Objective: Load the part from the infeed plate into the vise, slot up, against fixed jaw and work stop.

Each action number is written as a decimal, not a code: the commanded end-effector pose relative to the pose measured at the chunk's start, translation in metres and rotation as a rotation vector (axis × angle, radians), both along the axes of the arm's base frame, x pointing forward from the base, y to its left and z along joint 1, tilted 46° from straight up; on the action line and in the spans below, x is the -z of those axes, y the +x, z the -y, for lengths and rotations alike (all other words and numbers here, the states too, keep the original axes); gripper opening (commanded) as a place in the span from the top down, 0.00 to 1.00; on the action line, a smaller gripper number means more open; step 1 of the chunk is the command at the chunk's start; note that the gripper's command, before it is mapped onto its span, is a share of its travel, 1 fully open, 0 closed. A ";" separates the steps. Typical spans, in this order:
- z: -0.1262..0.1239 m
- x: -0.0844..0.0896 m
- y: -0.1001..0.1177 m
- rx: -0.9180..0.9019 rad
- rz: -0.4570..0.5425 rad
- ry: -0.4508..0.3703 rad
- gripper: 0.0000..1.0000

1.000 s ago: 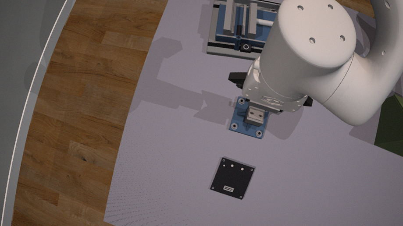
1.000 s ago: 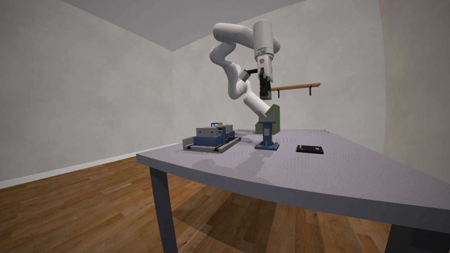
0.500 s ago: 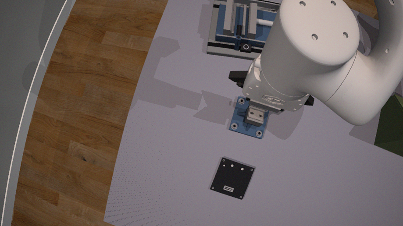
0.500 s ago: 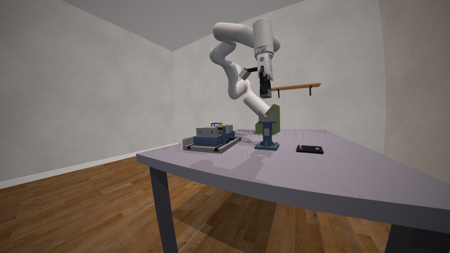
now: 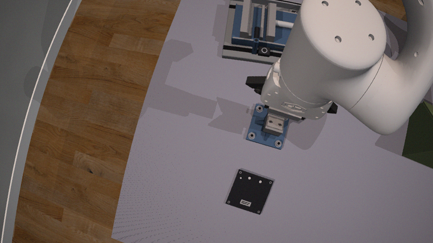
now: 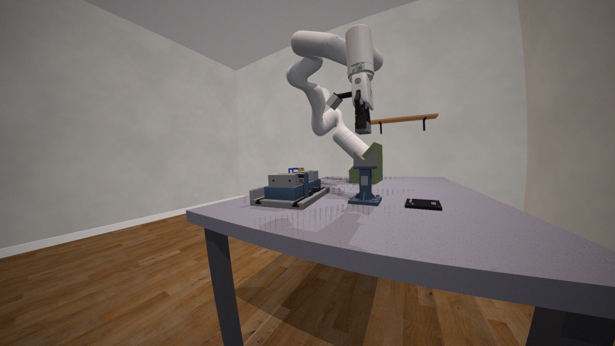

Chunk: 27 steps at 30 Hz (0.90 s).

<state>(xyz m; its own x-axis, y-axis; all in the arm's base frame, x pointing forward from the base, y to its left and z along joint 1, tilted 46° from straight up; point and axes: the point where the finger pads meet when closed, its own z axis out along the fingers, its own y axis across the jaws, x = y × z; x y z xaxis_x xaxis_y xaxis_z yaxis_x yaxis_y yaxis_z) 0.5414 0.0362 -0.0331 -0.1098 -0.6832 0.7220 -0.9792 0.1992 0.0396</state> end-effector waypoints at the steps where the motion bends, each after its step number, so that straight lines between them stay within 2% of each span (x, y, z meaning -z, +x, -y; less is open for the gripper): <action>1: -0.001 0.000 0.001 0.001 0.001 0.004 1.00; 27: -0.011 0.006 -0.004 0.032 -0.010 0.072 1.00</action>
